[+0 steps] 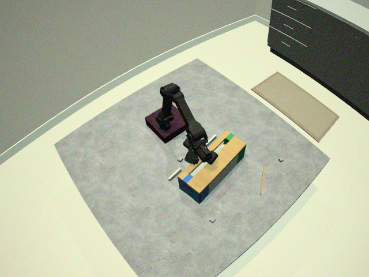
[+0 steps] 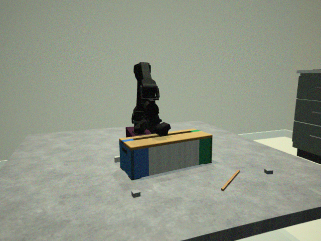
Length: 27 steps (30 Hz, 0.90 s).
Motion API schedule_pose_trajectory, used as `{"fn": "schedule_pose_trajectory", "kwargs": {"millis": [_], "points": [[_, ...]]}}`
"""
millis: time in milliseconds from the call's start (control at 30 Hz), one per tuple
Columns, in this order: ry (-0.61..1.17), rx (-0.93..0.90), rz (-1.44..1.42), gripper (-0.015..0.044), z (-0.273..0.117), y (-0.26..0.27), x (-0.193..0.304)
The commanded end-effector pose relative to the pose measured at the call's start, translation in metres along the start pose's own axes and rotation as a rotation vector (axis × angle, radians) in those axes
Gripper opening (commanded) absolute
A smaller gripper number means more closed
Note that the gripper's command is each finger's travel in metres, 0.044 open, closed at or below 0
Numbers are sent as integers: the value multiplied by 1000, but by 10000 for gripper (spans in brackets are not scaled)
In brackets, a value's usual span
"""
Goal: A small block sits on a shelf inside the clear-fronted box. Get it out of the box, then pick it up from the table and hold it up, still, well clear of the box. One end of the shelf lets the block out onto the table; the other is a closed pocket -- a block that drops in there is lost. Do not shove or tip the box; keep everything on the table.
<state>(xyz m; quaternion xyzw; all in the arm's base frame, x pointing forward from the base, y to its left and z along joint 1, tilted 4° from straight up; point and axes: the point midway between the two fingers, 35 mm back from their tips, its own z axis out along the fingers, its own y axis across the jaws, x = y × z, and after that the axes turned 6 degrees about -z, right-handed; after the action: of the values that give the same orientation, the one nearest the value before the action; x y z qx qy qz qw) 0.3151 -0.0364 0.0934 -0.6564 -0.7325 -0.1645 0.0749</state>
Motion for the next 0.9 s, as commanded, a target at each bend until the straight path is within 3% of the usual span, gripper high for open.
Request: {"fn": "schedule_pose_trajectory", "kwargs": {"millis": [0, 867], "points": [[3, 2, -3, 400, 0, -1, -3], [4, 2, -3, 400, 5, 1, 13]]}}
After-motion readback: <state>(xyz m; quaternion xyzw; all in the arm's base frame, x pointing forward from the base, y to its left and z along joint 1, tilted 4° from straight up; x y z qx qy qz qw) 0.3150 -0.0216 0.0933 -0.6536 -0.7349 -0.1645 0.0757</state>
